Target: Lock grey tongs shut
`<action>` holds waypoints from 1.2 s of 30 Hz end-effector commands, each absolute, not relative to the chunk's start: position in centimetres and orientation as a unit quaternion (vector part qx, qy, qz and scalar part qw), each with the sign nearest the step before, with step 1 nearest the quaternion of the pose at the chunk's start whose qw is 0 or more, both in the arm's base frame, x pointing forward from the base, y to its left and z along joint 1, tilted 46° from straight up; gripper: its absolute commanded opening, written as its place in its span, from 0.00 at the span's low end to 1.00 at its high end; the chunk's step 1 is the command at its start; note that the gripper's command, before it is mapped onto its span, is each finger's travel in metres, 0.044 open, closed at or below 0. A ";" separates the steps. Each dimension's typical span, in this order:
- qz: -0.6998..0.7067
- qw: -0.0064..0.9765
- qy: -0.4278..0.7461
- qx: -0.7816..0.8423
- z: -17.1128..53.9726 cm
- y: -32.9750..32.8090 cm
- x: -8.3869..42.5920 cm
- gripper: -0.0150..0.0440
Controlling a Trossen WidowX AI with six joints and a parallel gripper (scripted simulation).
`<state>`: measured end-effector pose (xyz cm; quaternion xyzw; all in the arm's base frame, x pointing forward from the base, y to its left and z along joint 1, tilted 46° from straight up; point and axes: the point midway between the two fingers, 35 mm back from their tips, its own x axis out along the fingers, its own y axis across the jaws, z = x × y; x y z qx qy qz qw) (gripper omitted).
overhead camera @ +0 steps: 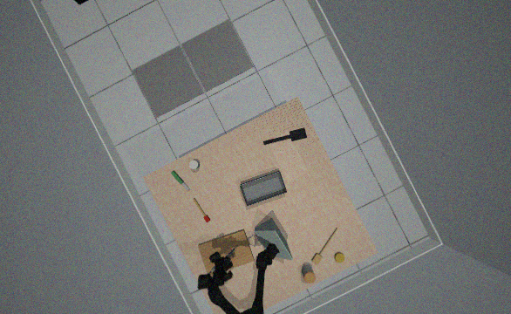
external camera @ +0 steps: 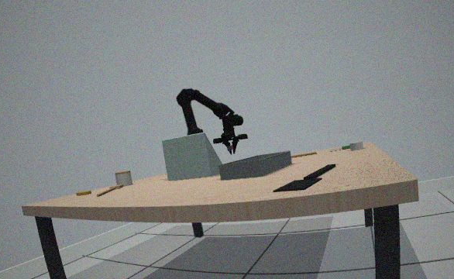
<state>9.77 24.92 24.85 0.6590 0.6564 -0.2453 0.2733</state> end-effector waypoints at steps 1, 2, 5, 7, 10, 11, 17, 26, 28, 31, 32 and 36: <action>-0.250 0.273 0.654 0.660 24.1 25.5 9.7 0.00; -0.250 0.272 0.654 0.660 23.9 25.6 9.7 0.00; -0.250 0.271 0.654 0.661 23.6 25.9 9.6 0.00; -0.249 0.271 0.654 0.661 23.4 26.1 9.5 0.00; -0.249 0.270 0.654 0.661 23.2 26.3 9.4 0.00; -0.249 0.270 0.654 0.661 23.2 26.3 9.4 0.00; -0.246 0.270 0.657 0.659 23.4 26.2 9.4 0.09; -0.246 0.270 0.657 0.659 23.4 26.2 9.4 0.49; -0.246 0.270 0.657 0.659 23.4 26.2 9.4 0.58; -0.246 0.270 0.657 0.659 23.4 26.2 9.4 0.71; -0.246 0.270 0.657 0.659 23.4 26.2 9.4 0.76; -0.246 0.270 0.657 0.659 23.4 26.2 9.4 0.93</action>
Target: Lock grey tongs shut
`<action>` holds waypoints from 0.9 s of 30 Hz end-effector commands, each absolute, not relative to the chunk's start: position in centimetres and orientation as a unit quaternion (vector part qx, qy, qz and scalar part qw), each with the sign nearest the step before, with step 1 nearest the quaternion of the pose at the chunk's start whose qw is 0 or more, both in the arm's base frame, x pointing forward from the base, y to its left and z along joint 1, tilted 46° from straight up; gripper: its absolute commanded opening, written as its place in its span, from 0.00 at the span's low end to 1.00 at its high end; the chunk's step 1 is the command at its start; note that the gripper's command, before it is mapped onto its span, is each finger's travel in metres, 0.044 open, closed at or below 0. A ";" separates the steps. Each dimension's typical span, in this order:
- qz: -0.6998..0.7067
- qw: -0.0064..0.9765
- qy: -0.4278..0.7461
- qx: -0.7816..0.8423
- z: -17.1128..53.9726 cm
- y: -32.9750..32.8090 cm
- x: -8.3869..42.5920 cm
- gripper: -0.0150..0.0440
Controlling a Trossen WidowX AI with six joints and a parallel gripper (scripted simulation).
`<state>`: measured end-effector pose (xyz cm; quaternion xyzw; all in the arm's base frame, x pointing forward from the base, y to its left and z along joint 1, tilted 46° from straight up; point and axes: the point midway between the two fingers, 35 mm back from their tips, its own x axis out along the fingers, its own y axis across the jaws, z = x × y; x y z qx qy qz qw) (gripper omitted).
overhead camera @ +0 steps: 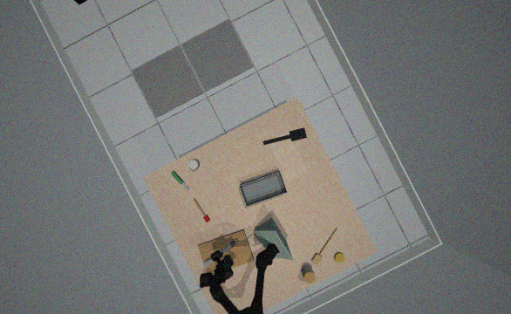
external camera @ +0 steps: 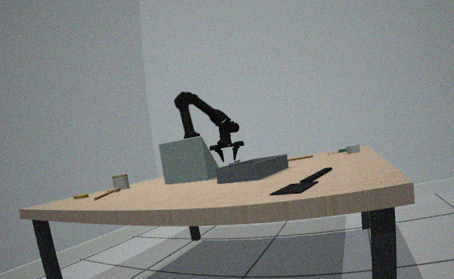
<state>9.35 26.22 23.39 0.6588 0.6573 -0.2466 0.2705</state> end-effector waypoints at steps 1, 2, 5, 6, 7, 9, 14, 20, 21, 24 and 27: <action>-0.246 0.270 0.657 0.659 23.4 26.2 9.4 0.98; -0.246 0.270 0.657 0.659 23.4 26.2 9.4 1.00; -0.246 0.270 0.657 0.659 23.4 26.2 9.4 1.00; -0.240 0.277 0.660 0.656 23.5 26.2 9.3 1.00; -0.231 0.287 0.663 0.652 23.5 26.2 9.2 1.00; -0.194 0.325 0.675 0.633 23.7 26.3 8.9 1.00; -0.021 0.480 0.704 0.523 24.4 26.4 7.3 1.00; 0.207 0.629 0.674 0.329 25.4 26.4 5.3 1.00; 0.244 0.646 0.661 0.292 25.6 26.3 5.0 1.00; 0.337 0.682 0.620 0.194 26.1 26.2 4.0 1.00; 0.390 0.697 0.587 0.129 26.6 26.0 3.1 1.00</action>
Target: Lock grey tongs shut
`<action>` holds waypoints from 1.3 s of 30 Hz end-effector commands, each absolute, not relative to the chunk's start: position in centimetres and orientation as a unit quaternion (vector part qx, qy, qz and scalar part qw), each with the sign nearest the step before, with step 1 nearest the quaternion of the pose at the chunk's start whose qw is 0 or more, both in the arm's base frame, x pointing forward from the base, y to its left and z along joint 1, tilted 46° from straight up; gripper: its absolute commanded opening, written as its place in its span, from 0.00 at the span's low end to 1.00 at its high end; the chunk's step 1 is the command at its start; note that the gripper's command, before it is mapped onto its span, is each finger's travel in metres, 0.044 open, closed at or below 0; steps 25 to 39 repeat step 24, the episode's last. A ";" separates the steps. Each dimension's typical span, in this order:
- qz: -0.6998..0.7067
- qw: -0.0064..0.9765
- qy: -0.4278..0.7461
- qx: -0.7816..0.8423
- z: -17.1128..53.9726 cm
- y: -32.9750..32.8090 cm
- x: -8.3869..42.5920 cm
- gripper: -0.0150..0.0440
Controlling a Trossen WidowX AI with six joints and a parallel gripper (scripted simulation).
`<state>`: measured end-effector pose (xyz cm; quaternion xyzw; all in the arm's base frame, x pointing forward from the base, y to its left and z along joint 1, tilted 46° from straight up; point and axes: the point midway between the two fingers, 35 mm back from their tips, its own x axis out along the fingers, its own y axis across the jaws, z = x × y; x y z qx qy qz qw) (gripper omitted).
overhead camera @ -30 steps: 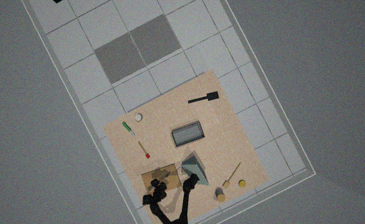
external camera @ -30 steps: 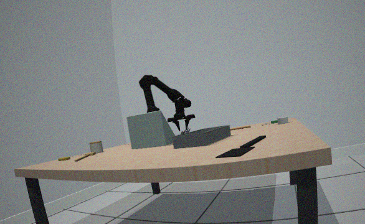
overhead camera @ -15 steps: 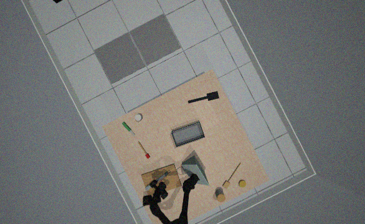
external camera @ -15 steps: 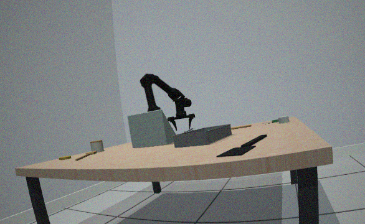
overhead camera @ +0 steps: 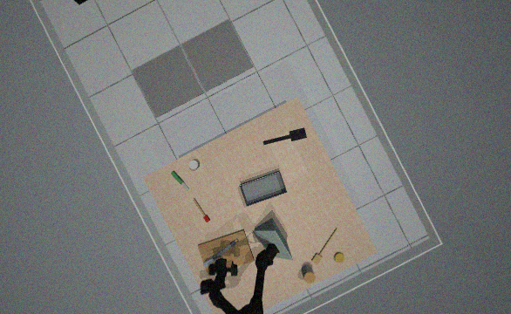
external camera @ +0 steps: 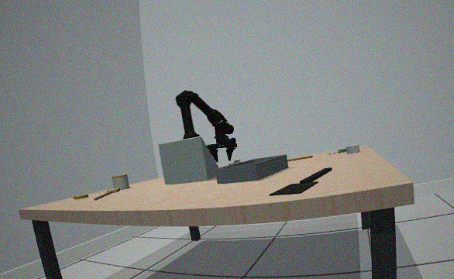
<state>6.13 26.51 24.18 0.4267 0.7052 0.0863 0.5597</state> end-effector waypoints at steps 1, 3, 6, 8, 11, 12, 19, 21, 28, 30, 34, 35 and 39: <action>0.408 0.701 0.575 0.107 26.8 25.9 2.8 1.00; 0.444 0.712 0.539 0.076 27.4 26.0 2.6 1.00; 0.490 0.715 0.499 0.011 27.9 25.7 1.8 1.00; 0.517 0.715 0.469 -0.033 28.2 25.5 1.3 1.00; 0.557 0.708 0.422 -0.097 28.6 25.2 0.6 1.00; 0.569 0.705 0.406 -0.118 28.8 25.1 0.4 1.00; 0.641 0.665 0.283 -0.258 29.7 24.3 -1.1 1.00; 0.656 0.649 0.246 -0.296 29.9 24.1 -1.4 1.00; 0.675 0.621 0.188 -0.350 30.3 23.8 -1.9 1.00; 0.675 0.621 0.188 -0.350 30.3 23.8 -1.9 1.00; 0.675 0.621 0.188 -0.350 30.3 23.8 -1.9 1.00; 0.675 0.621 0.188 -0.350 30.3 23.8 -1.9 1.00; 0.675 0.621 0.188 -0.350 30.3 23.8 -1.9 1.00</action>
